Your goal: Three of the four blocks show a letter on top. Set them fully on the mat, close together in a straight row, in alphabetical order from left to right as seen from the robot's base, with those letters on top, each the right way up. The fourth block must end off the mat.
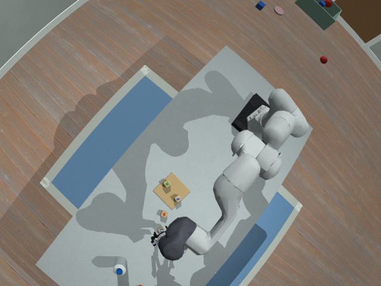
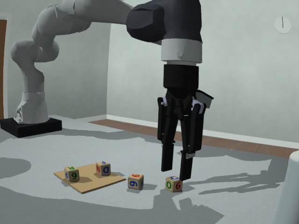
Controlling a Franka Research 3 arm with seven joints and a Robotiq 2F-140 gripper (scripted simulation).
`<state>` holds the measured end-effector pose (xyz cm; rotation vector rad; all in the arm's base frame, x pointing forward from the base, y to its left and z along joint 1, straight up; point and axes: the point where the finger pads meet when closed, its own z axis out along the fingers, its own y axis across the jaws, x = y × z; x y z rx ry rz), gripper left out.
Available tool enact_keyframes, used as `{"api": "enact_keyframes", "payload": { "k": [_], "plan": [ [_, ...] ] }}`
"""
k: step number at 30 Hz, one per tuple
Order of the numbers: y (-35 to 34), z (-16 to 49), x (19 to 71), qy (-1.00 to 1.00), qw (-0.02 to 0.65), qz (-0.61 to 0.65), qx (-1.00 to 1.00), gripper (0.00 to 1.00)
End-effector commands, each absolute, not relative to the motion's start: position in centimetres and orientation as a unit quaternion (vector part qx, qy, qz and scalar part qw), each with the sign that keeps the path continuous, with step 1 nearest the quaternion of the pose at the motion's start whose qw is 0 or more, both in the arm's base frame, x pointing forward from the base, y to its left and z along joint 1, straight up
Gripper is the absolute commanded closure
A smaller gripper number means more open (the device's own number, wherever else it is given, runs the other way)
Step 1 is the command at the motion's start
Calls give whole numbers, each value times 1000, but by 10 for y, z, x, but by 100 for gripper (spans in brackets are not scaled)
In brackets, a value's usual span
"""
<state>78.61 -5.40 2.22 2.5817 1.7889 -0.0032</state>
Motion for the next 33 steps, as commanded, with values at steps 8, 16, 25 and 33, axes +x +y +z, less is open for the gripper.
{"api": "enact_keyframes", "payload": {
  "k": [8,16,25,33],
  "plan": [
    [-55,23,786,571,1,-2,821,54],
    [-55,23,786,571,1,-2,821,54],
    [-55,23,786,571,1,-2,821,54],
    [-55,16,786,571,1,-2,821,54]
  ]
}}
